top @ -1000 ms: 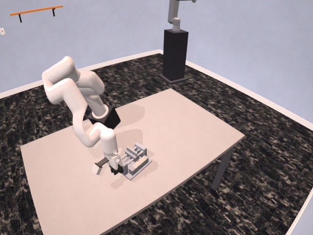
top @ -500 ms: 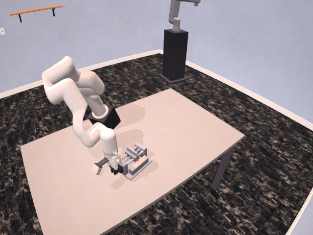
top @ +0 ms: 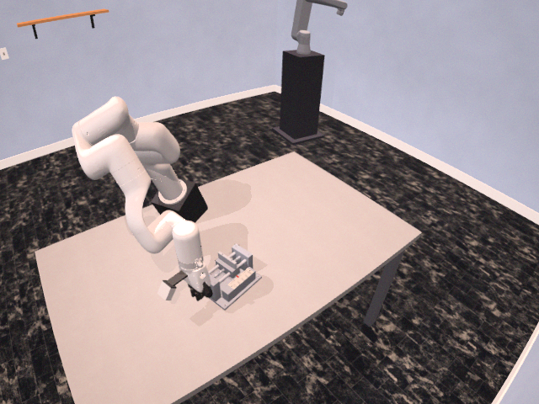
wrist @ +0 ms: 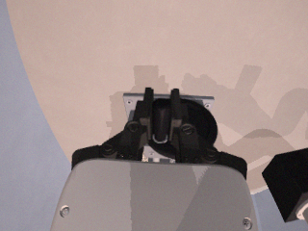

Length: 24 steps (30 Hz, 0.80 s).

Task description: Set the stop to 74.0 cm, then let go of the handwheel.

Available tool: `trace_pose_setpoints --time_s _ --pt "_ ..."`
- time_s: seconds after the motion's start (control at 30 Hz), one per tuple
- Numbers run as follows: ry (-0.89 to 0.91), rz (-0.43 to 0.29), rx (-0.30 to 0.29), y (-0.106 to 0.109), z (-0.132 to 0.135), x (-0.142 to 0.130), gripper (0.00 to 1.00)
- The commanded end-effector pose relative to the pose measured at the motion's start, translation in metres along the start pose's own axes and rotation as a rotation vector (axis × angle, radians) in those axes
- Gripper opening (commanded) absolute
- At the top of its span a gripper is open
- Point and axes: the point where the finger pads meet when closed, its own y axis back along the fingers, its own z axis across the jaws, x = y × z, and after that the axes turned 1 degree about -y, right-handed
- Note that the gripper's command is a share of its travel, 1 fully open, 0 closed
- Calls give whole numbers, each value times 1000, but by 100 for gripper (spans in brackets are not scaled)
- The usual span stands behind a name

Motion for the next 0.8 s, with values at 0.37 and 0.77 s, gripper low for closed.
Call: trace_pose_setpoints --time_s 0.37,0.77 --pt "0 1 0 0 0 0 6" --pt "0 1 0 -1 -2 0 6"
